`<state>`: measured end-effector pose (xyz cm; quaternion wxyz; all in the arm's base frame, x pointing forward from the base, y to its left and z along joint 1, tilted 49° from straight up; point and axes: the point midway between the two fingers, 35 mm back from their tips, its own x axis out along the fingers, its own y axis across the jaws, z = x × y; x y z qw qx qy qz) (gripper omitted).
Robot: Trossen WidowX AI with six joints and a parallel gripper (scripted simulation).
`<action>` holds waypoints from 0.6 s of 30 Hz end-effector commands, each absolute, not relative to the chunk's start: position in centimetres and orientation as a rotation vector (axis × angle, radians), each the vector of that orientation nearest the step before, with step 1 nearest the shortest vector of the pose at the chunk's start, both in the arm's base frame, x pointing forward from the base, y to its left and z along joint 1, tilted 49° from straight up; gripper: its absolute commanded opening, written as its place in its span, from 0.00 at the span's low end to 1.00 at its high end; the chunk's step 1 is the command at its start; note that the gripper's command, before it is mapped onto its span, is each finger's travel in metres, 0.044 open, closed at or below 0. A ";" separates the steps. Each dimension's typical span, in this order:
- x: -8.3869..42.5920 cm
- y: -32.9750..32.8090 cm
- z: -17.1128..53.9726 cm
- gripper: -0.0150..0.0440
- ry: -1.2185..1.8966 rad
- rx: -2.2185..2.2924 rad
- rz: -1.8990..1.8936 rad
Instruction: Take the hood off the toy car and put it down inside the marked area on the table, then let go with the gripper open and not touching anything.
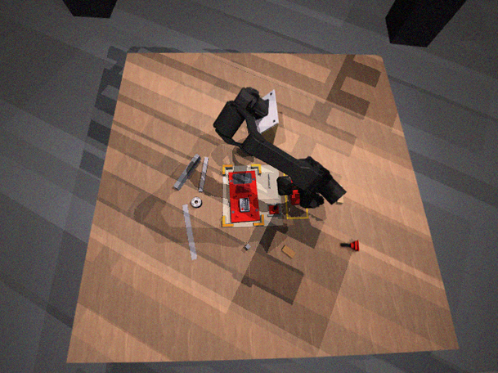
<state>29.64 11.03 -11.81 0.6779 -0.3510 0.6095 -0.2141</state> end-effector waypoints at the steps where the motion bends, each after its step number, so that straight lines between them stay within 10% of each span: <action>1: 29.7 10.8 -12.0 0.25 1.368 -0.796 -0.479; 18: 29.8 10.0 -12.6 0.25 1.368 -0.797 -0.480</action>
